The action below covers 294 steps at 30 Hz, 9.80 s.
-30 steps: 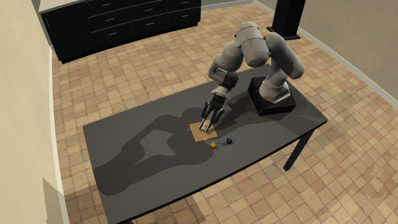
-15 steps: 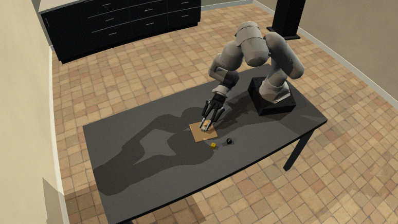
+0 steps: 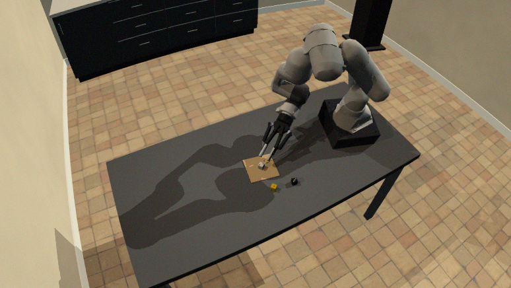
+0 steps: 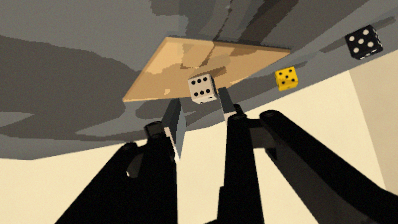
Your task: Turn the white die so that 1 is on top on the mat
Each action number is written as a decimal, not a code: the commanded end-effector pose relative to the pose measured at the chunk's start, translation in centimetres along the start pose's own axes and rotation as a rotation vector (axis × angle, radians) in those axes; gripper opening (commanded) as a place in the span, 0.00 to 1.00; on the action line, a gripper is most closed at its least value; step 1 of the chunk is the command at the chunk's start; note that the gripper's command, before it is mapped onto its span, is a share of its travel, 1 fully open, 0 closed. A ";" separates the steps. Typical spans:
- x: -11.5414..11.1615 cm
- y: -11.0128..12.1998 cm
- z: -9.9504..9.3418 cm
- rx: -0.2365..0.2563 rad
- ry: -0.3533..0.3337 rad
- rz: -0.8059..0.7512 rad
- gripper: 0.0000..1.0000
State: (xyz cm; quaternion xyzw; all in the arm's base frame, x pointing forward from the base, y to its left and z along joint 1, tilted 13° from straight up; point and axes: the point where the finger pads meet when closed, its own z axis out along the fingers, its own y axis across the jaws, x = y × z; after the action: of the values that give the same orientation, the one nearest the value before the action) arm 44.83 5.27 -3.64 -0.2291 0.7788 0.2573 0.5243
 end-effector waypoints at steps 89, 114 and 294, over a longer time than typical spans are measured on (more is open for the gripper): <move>-10.9 0.5 0.3 -0.010 0.852 -0.013 0.25; -12.1 0.3 0.7 0.006 1.076 -0.017 1.00; -4.1 0.2 4.5 -0.054 1.072 -0.106 0.25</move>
State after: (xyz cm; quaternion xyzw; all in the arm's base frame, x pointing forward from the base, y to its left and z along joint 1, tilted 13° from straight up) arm 49.13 8.70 -1.18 -0.3789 0.9184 0.0978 0.0586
